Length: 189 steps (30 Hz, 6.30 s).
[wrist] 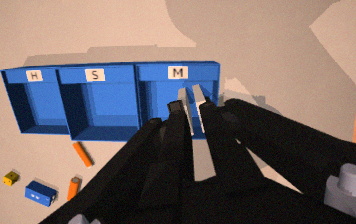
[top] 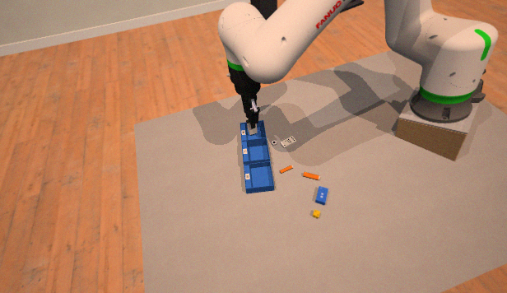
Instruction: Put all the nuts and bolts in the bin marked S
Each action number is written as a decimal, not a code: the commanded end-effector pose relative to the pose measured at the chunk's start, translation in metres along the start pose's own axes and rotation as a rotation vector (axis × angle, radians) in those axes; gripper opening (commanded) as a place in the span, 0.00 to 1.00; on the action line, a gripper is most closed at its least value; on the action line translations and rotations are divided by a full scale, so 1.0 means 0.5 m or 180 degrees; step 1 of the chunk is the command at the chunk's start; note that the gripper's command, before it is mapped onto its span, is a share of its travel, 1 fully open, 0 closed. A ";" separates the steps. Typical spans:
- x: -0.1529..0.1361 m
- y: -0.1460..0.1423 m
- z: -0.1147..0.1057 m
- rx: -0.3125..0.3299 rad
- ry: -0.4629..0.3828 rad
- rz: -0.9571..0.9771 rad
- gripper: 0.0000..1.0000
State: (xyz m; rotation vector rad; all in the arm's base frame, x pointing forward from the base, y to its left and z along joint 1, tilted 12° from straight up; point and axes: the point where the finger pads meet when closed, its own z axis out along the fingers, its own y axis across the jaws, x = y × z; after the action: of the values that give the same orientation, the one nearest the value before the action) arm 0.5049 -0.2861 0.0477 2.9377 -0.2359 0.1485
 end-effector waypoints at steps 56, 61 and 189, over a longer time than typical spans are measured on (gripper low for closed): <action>0.000 0.000 -0.062 -0.0001 0.0001 0.0000 0.05; 0.000 0.000 -0.094 -0.0001 0.0001 0.0000 0.05; 0.040 -0.164 -0.094 -0.0001 0.0001 0.0000 0.05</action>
State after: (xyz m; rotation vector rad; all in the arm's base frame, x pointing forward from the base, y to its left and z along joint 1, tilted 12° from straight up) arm 0.5349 -0.2022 0.0731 2.9376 -0.2358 0.1488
